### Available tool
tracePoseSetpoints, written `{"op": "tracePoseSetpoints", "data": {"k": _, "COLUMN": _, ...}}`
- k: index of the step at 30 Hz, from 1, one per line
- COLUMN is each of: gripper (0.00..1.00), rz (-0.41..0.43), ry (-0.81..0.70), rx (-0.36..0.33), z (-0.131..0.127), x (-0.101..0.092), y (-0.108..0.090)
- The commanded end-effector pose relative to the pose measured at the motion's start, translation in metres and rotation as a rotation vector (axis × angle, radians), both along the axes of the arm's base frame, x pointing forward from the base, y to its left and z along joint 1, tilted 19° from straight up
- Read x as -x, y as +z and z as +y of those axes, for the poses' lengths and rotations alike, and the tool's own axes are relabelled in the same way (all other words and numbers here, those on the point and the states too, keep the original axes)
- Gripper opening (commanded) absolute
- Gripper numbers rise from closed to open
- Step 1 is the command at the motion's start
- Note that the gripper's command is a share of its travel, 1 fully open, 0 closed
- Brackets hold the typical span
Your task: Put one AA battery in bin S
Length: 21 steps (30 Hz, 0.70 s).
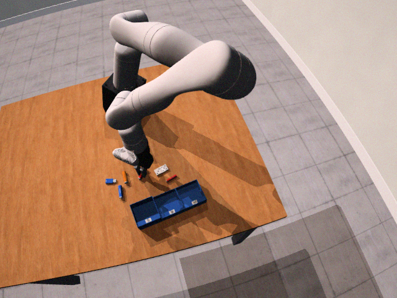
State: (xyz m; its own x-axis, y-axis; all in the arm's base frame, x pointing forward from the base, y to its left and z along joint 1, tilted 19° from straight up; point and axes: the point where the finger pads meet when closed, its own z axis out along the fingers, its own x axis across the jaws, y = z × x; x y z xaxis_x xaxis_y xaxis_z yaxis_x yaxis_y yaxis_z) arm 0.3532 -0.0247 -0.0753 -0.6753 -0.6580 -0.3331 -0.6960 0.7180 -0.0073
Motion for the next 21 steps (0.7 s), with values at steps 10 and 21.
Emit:
{"op": "tracePoseSetpoints", "data": {"k": 10, "gripper": 0.31, "rz": -0.001, "ry": -0.001, "rx": 0.000, "z": 0.000, "x": 0.000, "y": 0.000}}
{"op": "tracePoseSetpoints", "data": {"k": 21, "gripper": 0.31, "rz": -0.001, "ry": -0.001, "rx": 0.000, "z": -0.003, "x": 0.003, "y": 0.013}}
